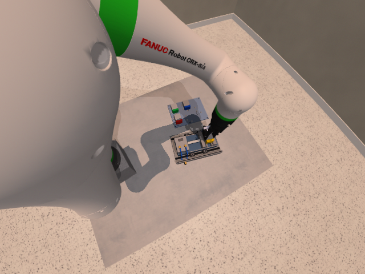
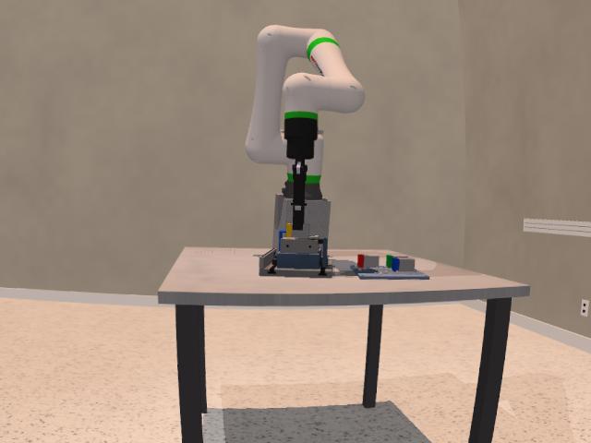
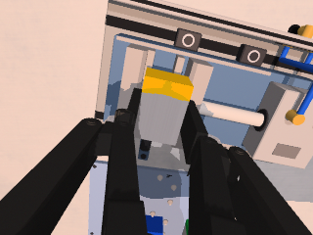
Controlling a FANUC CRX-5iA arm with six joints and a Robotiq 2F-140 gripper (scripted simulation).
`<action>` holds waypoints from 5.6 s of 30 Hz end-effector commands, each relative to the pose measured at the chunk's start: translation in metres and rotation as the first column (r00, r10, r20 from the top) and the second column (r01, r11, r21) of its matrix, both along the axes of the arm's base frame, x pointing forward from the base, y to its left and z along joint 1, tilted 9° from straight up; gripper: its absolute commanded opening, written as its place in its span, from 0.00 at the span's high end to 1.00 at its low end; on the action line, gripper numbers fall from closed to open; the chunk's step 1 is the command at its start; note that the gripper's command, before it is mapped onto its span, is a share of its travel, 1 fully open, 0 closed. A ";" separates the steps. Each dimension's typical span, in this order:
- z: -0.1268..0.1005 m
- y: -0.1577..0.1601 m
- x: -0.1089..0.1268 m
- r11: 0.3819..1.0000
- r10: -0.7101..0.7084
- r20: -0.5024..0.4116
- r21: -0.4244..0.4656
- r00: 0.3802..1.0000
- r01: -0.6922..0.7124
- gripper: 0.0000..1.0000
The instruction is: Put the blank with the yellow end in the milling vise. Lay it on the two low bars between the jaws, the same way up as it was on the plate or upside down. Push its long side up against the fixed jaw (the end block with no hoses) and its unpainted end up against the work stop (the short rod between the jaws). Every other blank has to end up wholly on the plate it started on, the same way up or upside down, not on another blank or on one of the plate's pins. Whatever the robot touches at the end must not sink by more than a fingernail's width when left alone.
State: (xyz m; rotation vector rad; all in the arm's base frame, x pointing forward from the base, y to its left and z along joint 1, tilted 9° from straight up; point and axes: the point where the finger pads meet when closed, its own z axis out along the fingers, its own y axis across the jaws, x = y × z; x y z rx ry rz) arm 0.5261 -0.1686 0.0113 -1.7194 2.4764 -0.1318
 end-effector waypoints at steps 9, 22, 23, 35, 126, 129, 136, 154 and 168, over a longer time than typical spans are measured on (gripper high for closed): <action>0.000 0.000 0.001 1.000 0.000 0.002 -0.001 1.000 0.000 0.90; -0.001 0.000 0.001 1.000 0.000 0.002 -0.001 1.000 0.000 0.90; -0.001 0.000 0.001 1.000 0.000 0.002 -0.001 1.000 0.000 0.90; -0.002 0.000 0.001 1.000 0.000 0.002 -0.001 1.000 0.000 0.90; -0.009 0.000 0.002 1.000 0.000 0.002 -0.001 1.000 0.000 0.90; -0.010 0.000 0.002 1.000 0.000 0.002 -0.001 1.000 0.000 0.90; -0.010 0.000 0.002 1.000 0.000 0.002 -0.001 1.000 0.000 0.90; -0.012 0.000 0.002 1.000 0.000 0.002 -0.001 1.000 0.000 0.90; -0.013 0.000 0.003 1.000 0.000 0.002 -0.001 1.000 0.000 0.90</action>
